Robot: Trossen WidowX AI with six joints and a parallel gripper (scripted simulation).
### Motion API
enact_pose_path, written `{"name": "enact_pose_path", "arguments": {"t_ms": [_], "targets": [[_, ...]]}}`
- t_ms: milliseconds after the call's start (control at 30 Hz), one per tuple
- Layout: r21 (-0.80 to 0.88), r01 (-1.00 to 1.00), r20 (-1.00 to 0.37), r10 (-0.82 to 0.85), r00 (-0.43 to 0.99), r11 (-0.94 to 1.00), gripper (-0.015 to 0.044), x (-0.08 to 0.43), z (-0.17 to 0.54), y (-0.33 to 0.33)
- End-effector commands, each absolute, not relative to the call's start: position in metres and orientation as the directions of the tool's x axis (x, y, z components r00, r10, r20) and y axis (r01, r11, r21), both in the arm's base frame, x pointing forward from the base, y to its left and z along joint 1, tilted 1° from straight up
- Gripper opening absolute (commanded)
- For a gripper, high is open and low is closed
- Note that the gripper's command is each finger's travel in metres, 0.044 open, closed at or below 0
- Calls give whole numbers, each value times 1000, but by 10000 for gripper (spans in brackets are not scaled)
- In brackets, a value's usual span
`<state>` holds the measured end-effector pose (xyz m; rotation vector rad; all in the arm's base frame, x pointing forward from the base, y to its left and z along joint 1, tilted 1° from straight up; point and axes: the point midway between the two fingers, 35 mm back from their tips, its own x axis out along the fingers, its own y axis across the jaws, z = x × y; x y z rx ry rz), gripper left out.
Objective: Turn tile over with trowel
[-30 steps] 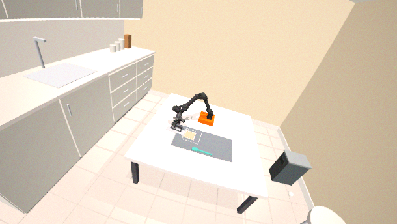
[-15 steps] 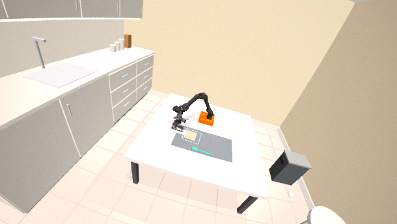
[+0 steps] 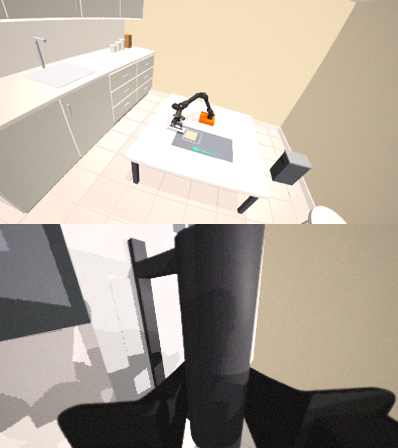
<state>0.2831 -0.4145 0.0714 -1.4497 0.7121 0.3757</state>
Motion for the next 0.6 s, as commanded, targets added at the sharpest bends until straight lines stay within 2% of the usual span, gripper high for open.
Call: {"name": "enact_pose_path", "arguments": {"t_ms": [0,567], "targets": [[-774,-630,-632,-133,764,60,0,309,77,-396],[-778,-624,-629,103,771,-78,0,393,79,-286]]}}
